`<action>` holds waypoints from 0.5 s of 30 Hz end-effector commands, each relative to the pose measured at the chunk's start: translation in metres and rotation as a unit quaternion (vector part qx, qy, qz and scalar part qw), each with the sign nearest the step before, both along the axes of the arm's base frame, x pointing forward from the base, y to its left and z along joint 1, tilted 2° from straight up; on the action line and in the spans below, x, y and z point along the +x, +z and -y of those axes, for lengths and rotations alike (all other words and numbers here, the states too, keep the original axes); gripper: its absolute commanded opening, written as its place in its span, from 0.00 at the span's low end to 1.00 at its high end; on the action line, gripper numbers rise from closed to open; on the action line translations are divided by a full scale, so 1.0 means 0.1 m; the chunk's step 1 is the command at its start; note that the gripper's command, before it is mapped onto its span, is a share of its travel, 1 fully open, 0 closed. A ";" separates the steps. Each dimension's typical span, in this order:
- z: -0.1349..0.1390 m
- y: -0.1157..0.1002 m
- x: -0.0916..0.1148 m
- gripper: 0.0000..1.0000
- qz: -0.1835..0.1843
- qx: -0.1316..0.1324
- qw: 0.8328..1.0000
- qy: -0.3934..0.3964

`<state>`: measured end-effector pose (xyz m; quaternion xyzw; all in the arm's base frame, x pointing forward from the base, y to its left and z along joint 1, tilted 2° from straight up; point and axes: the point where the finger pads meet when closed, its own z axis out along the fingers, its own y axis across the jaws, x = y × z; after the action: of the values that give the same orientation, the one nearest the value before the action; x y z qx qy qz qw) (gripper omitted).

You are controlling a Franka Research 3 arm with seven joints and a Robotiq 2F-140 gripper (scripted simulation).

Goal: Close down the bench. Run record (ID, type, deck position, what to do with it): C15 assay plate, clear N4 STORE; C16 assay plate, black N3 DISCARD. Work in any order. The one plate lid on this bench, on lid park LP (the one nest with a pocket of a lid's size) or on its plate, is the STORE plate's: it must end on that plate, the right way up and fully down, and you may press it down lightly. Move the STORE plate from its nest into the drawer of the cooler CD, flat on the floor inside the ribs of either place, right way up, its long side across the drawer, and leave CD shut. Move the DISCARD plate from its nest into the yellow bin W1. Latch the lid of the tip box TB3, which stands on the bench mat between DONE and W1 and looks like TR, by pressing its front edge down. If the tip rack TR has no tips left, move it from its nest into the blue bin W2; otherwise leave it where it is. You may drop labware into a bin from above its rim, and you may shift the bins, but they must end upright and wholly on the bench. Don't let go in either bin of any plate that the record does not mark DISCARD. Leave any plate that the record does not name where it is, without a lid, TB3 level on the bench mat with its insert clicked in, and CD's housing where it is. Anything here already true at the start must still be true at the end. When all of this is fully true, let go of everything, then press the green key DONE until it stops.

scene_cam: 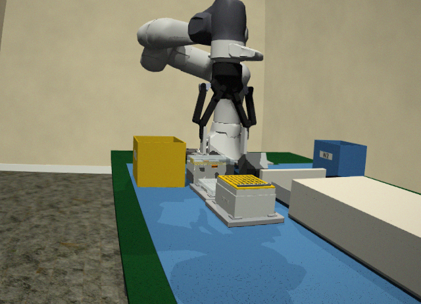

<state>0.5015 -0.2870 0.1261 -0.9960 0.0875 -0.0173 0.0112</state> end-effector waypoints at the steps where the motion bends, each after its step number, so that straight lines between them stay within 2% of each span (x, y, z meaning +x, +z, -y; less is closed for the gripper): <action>1: 0.01 0.05 -0.02 0.66 -0.003 0.001 1.000 0.002; 15: 0.01 0.21 -0.03 0.66 -0.003 0.001 1.000 0.002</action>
<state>0.5010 -0.2874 0.1434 -0.9959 0.0876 -0.0171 0.0113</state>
